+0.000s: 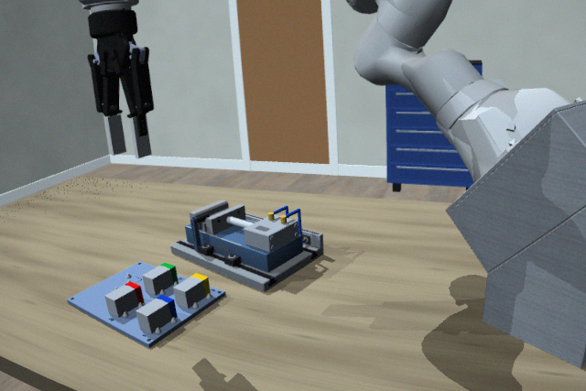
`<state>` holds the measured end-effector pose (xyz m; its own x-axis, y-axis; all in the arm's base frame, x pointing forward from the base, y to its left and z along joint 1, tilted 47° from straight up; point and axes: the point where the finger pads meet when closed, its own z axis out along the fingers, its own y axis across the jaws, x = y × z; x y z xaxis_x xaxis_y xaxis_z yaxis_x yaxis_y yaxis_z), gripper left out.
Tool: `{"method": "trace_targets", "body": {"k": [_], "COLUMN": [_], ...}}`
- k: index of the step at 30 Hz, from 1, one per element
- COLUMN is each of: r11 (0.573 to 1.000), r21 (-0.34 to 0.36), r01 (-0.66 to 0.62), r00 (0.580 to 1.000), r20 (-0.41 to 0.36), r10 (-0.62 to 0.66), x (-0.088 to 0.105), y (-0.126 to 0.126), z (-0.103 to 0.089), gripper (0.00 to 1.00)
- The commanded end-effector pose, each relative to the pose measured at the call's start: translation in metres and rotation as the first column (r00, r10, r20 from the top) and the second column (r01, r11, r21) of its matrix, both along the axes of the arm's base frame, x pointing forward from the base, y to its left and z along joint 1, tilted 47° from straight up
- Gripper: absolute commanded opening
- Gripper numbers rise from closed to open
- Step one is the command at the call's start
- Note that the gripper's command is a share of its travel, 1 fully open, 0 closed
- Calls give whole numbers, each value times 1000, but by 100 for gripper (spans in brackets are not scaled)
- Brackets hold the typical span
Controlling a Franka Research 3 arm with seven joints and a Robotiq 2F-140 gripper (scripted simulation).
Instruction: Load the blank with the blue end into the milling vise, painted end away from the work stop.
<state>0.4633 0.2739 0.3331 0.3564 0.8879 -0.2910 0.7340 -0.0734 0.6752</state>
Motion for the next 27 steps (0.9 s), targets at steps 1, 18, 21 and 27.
{"method": "trace_targets", "body": {"k": [1, 18, 21, 27], "r11": [1000, 1000, 1000, 1000], "r21": [0, 10, 3, 10], "r01": [0, 9, 7, 9], "r00": [1000, 1000, 1000, 1000], "r20": [0, 9, 4, 9], "r10": [0, -9, -7, -9], "x": [0, 22, 33, 42], "y": [0, -10, -18, -22], "z": [0, -44, -70, -88], "gripper": [40, 40, 40, 40]}}
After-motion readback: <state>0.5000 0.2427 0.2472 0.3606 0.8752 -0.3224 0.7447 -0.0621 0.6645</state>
